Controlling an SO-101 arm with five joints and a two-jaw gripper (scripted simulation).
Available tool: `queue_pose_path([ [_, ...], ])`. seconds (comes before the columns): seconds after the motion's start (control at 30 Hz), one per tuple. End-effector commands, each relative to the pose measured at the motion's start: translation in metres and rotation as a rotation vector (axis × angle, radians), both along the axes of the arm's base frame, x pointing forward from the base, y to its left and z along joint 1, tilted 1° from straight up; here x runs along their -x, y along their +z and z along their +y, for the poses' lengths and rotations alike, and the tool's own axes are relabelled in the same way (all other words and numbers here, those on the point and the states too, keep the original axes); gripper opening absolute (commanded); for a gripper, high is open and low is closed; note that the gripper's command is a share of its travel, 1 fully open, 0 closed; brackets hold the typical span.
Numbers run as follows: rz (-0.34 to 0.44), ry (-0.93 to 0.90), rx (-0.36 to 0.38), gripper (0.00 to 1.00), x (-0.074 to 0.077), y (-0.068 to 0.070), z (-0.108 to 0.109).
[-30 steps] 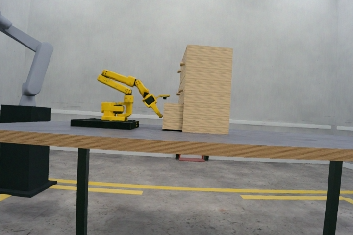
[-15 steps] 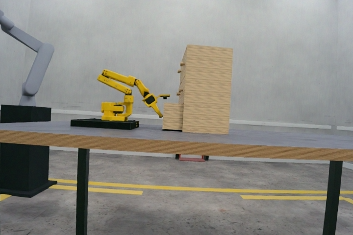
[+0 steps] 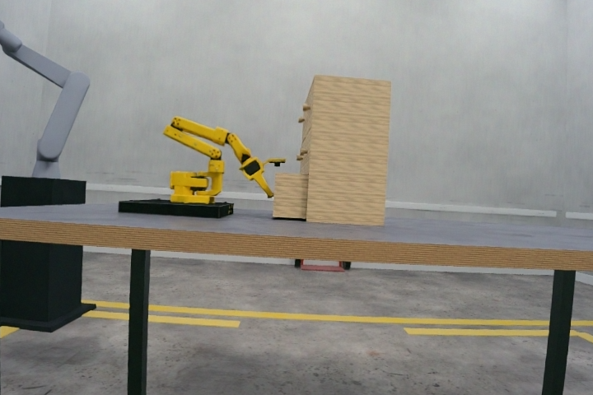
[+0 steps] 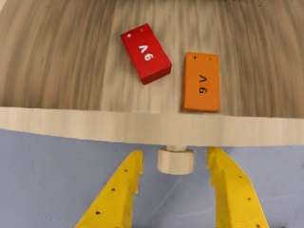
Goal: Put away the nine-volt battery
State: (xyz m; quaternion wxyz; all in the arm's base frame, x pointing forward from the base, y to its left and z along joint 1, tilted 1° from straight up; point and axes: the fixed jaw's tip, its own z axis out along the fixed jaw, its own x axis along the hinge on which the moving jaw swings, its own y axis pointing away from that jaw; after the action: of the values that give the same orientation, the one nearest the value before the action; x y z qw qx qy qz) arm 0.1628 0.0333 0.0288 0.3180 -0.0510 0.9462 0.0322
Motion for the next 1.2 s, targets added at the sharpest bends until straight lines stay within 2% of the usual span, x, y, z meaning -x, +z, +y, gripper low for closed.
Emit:
queue_pose_path([
  [0.0, 0.001, -0.003, 0.004, 0.21, -0.0005, 0.0012, -0.0015],
  [1.03, 0.001, -0.003, 0.004, 0.00, -0.0005, 0.0012, -0.0015],
  [1.17, 0.001, -0.003, 0.004, 0.00, -0.0005, 0.0012, -0.0015],
])
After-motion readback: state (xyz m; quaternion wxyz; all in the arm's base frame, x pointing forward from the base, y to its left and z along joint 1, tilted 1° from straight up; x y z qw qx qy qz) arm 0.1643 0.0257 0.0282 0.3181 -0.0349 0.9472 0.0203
